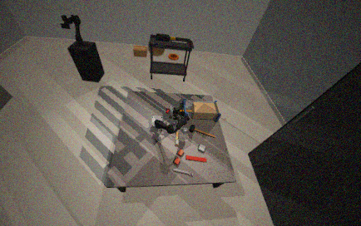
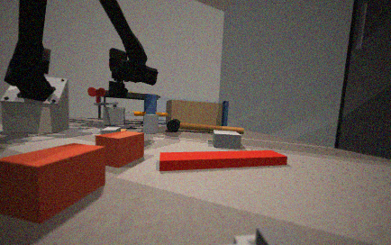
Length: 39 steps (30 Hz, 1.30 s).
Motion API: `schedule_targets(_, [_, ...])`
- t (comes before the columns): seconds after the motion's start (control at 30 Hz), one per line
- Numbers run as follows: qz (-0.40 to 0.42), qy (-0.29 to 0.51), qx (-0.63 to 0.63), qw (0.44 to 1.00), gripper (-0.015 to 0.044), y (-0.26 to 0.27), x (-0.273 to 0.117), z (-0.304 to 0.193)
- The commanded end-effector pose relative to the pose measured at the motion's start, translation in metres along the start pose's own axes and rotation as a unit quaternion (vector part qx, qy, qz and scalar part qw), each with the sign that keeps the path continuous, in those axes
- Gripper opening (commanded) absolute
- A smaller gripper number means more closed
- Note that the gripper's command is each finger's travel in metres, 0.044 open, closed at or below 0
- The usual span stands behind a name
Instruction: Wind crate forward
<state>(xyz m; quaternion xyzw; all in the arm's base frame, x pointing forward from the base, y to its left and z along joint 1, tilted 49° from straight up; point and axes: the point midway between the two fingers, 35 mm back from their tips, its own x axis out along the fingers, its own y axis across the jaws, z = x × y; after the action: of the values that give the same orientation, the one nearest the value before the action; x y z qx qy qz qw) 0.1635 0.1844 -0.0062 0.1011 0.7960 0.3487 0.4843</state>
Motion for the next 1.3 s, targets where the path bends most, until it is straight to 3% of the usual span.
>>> schedule_targets(0.0, [0.000, 0.000, 0.000, 1.000, 0.0240, 0.000, 0.000, 0.000])
schedule_targets(0.27, [0.000, 0.000, 0.000, 1.000, 0.0240, 0.000, 0.000, 0.000])
schedule_targets(0.37, [-0.048, 0.036, 0.002, 0.998, 0.0319, -0.001, 0.011, 0.000])
schedule_targets(0.53, [-0.228, 0.134, -0.012, 0.964, 0.0440, -0.002, 0.043, 0.000])
schedule_targets(0.73, [-0.445, 0.196, -0.071, 0.871, 0.0440, 0.006, 0.073, 0.001])
schedule_targets(0.97, [-0.656, 0.189, -0.187, 0.706, 0.0440, 0.034, 0.108, 0.003])
schedule_targets(1.27, [-0.673, 0.185, -0.200, 0.688, 0.0440, 0.038, 0.112, 0.003])
